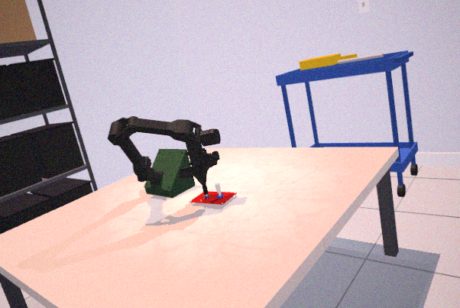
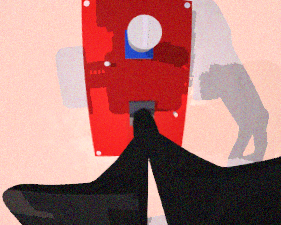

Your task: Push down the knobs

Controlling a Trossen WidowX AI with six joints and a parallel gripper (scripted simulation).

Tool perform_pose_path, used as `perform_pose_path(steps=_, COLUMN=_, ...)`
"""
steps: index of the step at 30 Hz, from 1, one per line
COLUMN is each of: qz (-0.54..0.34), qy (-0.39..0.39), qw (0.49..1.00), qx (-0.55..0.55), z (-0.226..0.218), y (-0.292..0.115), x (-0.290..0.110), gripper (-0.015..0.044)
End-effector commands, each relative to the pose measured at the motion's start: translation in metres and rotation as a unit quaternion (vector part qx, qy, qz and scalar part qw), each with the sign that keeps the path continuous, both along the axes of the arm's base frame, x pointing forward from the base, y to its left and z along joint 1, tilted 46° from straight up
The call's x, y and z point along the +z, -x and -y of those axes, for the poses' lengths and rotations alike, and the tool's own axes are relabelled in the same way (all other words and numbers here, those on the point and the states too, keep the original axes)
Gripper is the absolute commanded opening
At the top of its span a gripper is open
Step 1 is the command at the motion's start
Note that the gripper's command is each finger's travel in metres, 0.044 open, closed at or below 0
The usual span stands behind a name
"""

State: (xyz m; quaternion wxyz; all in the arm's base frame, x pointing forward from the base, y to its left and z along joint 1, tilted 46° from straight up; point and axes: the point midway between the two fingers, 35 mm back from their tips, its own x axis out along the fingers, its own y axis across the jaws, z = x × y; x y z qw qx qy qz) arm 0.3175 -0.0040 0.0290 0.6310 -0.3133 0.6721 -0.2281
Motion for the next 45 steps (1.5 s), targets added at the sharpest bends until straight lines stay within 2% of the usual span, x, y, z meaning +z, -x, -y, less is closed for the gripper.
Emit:
perform_pose_path(steps=1, qz=0.000, qy=0.001, qw=1.000, qx=-0.011, z=0.0089, y=-0.0014, x=-0.0056, gripper=0.0000)
perform_pose_path(steps=45, qz=0.000, qy=0.000, qw=1.000, qx=-0.011, z=0.0056, y=-0.0017, x=-0.0025, gripper=0.0000)
